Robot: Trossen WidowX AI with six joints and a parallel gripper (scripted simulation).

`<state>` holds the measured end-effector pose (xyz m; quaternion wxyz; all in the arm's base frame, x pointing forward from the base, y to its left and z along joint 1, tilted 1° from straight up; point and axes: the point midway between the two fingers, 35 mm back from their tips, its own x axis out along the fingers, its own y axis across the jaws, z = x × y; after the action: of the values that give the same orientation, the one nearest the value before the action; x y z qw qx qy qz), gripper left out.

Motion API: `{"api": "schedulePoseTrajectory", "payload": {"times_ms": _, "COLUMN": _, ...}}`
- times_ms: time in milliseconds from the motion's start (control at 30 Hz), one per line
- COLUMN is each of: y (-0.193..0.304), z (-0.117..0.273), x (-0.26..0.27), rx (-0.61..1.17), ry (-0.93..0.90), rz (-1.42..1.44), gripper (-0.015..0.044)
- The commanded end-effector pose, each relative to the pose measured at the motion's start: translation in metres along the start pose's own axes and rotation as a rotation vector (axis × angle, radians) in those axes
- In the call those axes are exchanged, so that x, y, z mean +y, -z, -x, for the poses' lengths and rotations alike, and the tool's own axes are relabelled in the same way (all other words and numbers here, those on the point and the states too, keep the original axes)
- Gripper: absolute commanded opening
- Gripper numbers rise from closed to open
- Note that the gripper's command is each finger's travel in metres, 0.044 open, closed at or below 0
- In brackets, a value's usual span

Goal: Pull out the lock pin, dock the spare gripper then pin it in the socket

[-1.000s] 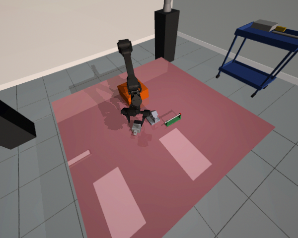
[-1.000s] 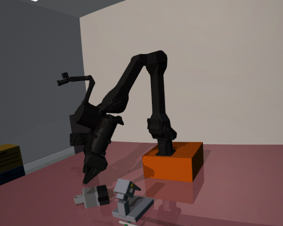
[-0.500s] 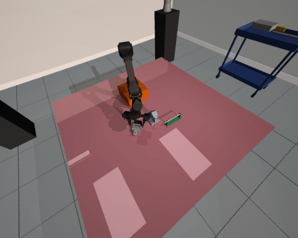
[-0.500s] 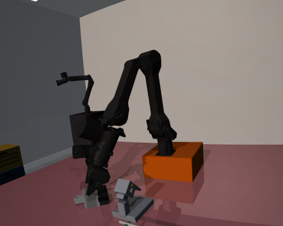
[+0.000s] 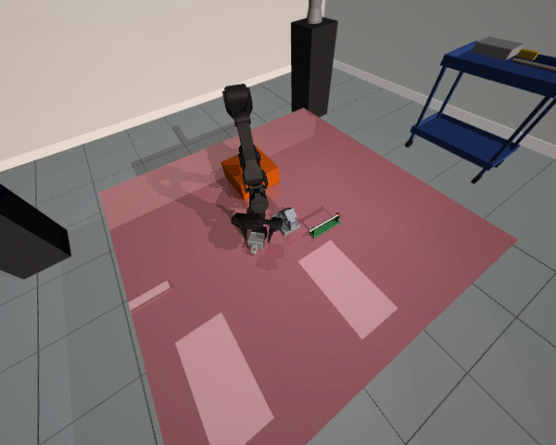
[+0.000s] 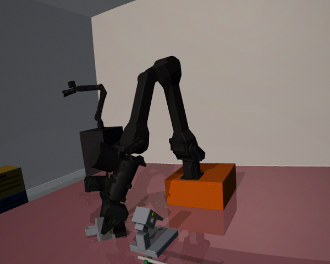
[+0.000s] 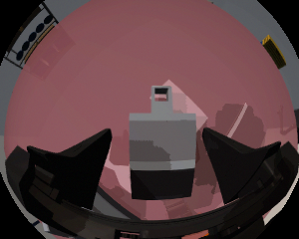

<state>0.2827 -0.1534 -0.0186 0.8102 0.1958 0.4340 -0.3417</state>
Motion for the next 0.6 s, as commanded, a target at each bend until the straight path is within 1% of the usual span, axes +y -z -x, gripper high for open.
{"api": "schedulePoseTrajectory", "payload": {"times_ms": 0, "y": 0.008, "z": -0.005, "x": -0.002, "rx": 0.011, "ry": 0.006, "rz": -0.001, "gripper": 0.0440}}
{"api": "schedulePoseTrajectory", "payload": {"times_ms": 500, "y": 0.019, "z": -0.018, "x": -0.004, "rx": 0.012, "ry": 0.007, "rz": -0.001, "gripper": 0.0440}}
{"api": "schedulePoseTrajectory", "payload": {"times_ms": 567, "y": 0.019, "z": -0.018, "x": -0.004, "rx": 0.012, "ry": 0.007, "rz": -0.001, "gripper": 0.0387}}
